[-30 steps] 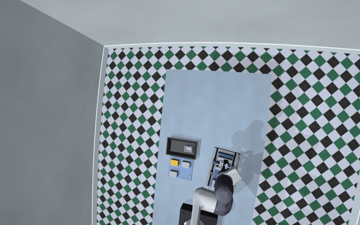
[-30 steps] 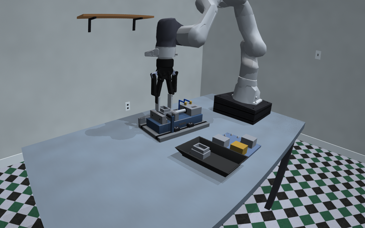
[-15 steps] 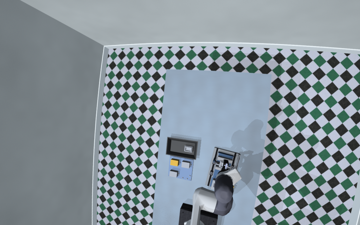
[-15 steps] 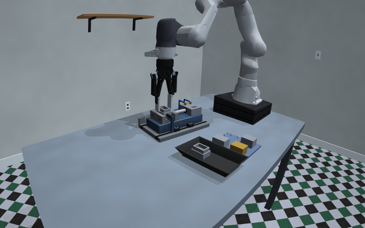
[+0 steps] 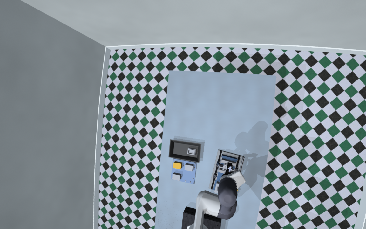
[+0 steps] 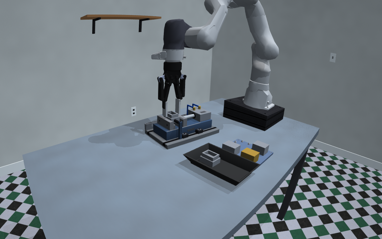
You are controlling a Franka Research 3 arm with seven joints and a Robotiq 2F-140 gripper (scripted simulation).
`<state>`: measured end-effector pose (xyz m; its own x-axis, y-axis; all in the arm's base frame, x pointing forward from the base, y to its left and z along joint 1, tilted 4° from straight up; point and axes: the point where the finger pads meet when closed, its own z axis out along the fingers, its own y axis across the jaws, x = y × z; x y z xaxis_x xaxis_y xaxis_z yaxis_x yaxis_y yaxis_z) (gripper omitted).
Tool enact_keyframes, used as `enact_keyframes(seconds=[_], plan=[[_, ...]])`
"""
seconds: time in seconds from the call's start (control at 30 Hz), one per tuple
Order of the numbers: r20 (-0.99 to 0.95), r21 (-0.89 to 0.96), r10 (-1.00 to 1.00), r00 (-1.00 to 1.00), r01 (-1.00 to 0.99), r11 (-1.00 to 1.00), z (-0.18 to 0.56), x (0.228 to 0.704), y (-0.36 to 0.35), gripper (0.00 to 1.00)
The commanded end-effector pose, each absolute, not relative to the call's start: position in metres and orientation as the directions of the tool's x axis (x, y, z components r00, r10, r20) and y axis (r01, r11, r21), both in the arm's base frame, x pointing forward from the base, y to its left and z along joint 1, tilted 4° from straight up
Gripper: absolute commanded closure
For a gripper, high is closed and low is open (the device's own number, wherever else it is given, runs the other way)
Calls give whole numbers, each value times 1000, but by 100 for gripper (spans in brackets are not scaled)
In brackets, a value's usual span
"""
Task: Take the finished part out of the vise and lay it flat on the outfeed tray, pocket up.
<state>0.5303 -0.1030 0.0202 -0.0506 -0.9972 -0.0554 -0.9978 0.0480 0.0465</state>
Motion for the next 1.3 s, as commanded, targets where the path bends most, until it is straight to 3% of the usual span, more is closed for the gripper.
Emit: enact_keyframes(seconds=[0.0, 0.5, 0.53, 1.27], plan=[[-55, 47, -997, -53, -998, 50, 19, 530, -103, 60], [-55, 47, -997, -53, -998, 50, 19, 530, -103, 60], [-55, 47, -997, -53, -998, 50, 19, 530, -103, 100], [-55, 47, -997, -53, -998, 50, 19, 530, -103, 100]])
